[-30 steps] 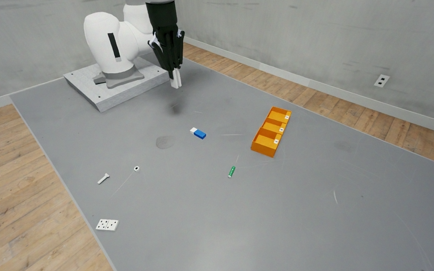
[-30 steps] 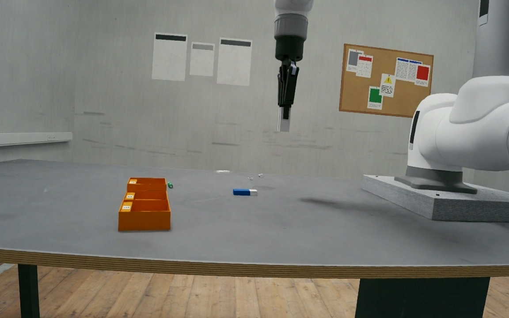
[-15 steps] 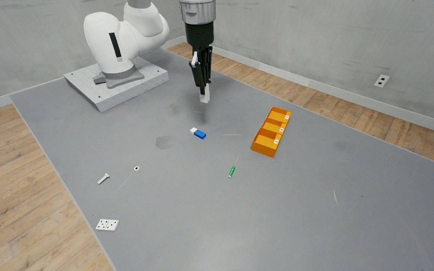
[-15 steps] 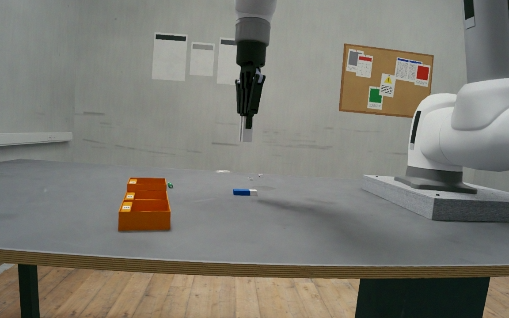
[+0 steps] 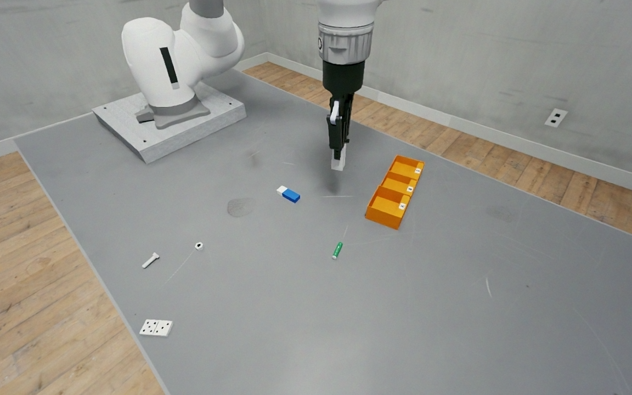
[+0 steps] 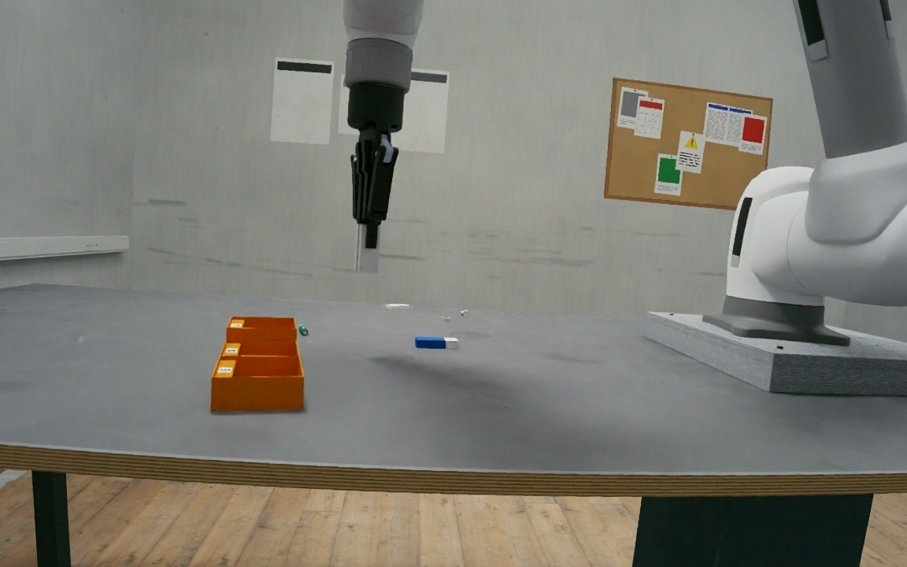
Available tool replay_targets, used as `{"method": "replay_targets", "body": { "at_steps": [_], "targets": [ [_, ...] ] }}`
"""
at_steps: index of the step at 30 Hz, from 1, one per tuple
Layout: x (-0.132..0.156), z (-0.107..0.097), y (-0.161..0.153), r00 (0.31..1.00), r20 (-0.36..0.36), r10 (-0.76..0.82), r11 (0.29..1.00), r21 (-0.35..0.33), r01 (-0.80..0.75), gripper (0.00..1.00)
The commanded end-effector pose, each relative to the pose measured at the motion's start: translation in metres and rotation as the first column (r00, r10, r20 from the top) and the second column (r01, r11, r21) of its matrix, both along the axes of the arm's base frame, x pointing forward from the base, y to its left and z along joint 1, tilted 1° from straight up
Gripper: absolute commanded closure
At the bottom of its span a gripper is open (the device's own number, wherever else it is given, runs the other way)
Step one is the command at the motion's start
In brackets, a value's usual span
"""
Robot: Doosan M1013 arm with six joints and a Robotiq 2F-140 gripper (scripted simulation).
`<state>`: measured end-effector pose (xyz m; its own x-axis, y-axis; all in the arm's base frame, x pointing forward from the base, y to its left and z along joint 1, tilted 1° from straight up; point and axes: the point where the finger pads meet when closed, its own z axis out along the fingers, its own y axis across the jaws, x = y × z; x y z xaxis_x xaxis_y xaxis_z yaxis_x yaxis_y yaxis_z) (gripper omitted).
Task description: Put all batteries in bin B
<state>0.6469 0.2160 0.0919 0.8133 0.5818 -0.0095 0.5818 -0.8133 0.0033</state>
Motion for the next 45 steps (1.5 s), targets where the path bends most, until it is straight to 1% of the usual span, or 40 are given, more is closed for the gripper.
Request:
{"method": "replay_targets", "body": {
  "at_steps": [1, 3, 16, 17, 20, 35, 37, 45],
  "targets": [
    [0.022, -0.007, 0.013, 1.000, 0.001, 0.000, 1.000, 0.000, 0.000, 0.85],
    [0.022, -0.007, 0.013, 1.000, 0.001, 0.000, 1.000, 0.000, 0.000, 0.85],
    [0.110, -0.039, 0.067, 1.000, 0.001, 0.000, 1.000, 0.001, 0.000, 0.85],
    [0.113, -0.040, 0.068, 1.000, 0.001, 0.000, 1.000, 0.001, 0.000, 0.85],
    [0.113, -0.040, 0.068, 1.000, 0.001, 0.000, 1.000, 0.001, 0.000, 0.85],
    [0.113, -0.080, 0.068, 1.000, 0.001, 0.000, 1.000, 0.000, 0.000, 0.85],
    [0.113, -0.080, 0.068, 1.000, 0.001, 0.000, 1.000, 0.000, 0.000, 0.85],
    [0.113, -0.100, 0.068, 1.000, 0.001, 0.000, 1.000, 0.000, 0.000, 0.85]
  ]
}}
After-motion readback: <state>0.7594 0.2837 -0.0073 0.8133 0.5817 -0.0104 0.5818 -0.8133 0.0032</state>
